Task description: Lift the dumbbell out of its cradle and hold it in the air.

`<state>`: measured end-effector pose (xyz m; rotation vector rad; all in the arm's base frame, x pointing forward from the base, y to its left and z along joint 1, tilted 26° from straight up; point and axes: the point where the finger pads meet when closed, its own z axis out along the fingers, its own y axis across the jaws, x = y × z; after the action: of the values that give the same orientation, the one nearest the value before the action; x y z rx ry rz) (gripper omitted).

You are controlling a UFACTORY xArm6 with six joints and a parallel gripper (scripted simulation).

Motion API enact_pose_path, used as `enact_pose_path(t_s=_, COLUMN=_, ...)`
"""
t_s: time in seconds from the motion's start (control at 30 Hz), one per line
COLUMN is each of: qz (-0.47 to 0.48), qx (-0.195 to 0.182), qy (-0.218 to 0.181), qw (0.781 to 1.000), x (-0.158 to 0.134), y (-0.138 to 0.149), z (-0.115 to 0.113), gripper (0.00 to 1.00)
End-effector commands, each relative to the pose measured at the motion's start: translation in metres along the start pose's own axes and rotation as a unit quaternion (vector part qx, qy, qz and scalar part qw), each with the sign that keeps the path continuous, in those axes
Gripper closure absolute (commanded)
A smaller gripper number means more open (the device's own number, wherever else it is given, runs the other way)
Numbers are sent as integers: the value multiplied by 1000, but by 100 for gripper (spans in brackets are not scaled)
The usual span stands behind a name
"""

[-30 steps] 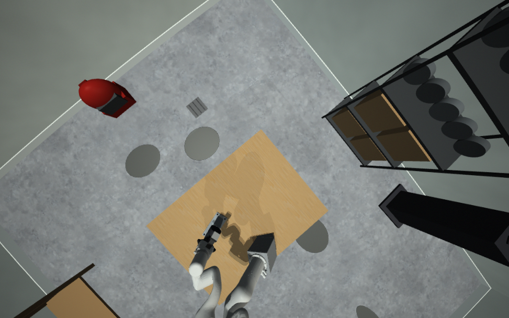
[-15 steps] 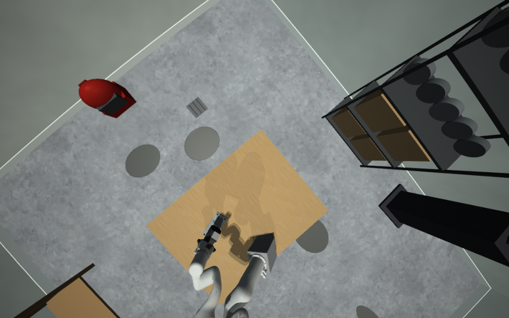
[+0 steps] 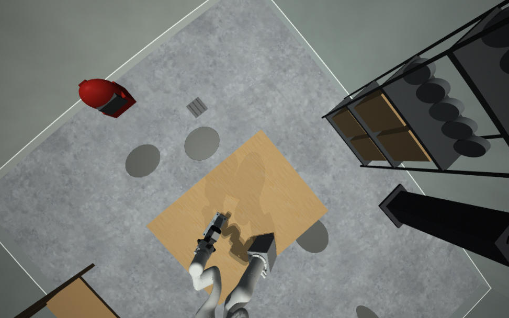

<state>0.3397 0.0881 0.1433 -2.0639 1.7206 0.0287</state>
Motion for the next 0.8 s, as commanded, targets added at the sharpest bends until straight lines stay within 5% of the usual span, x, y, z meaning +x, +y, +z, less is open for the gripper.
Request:
enact_pose_path(t_s=0.0, qz=0, qx=0, qy=0, qw=1000, x=0, y=0, z=-1, gripper=100)
enact_pose_path(t_s=0.77, qz=0, qx=0, qy=-1, qw=1000, x=0, y=-1, z=-31, gripper=100)
